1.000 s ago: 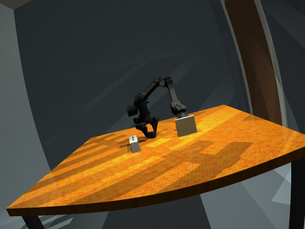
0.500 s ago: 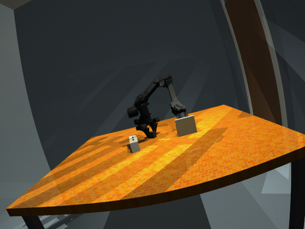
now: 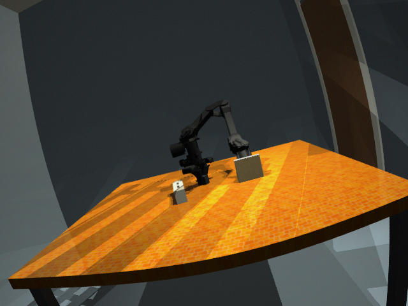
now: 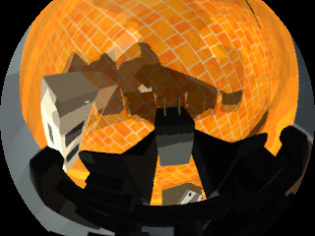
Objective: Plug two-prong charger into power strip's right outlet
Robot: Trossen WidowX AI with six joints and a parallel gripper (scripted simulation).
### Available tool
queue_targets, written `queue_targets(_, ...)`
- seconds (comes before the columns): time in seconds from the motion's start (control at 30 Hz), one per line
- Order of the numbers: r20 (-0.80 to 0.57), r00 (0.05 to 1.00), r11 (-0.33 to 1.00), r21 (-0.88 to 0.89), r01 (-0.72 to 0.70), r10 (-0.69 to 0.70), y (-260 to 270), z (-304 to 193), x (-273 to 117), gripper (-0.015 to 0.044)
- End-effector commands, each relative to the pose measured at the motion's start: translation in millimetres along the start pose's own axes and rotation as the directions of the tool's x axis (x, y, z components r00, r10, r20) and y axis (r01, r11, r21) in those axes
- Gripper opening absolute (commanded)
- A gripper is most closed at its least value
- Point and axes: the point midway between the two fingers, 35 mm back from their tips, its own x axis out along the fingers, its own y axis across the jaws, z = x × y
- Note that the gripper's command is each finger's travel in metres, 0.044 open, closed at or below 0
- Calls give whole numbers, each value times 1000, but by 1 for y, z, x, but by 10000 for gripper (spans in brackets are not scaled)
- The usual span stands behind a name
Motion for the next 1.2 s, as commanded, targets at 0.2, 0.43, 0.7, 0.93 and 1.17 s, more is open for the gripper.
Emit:
queue_targets(0.2, 1, 1000, 1000, -2, -6, 6, 2, -2, -29, 0)
queue_targets(0.43, 1, 1000, 1000, -4, -1, 1, 2, -8, -53, 0)
queue_targets(0.7, 2, 1000, 999, -50, 2, -2, 6, -12, -52, 0)
queue_targets(0.93, 3, 1000, 984, -178, 9, -8, 20, -20, -43, 0)
queue_targets(1.17, 6, 1000, 952, -304, 17, -16, 33, -29, -34, 0)
